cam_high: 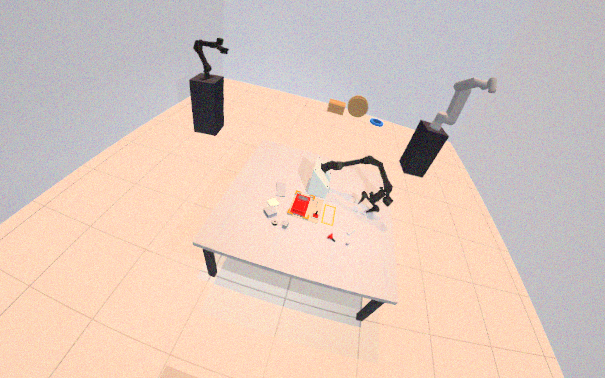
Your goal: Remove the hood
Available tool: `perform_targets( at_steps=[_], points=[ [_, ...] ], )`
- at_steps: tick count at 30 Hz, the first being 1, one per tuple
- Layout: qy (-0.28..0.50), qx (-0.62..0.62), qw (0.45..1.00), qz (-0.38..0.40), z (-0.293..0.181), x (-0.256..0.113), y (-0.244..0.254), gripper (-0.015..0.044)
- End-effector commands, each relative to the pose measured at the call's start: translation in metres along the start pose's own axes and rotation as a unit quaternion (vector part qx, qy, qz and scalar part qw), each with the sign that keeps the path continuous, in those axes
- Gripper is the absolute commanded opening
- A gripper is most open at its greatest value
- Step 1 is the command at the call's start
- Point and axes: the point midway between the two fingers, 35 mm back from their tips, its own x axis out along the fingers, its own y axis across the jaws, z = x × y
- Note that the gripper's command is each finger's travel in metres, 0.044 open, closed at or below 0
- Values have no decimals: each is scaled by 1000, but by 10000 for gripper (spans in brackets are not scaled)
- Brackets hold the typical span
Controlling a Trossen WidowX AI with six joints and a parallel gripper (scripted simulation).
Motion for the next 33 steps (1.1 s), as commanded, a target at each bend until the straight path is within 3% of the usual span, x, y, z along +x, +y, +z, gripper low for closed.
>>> perform_targets(
  at_steps=[1, 9, 16, 25, 33],
  points=[
    [-1, 4, 1000, 1, -1, 1, 0, 440],
    [-32, 199, 978, 53, -61, 58, 27, 440],
    [-62, 384, 916, 95, -114, 105, 69, 440],
    [-101, 597, 785, 131, -169, 150, 142, 440],
    [-137, 756, 623, 148, -202, 179, 214, 440]
  ],
)
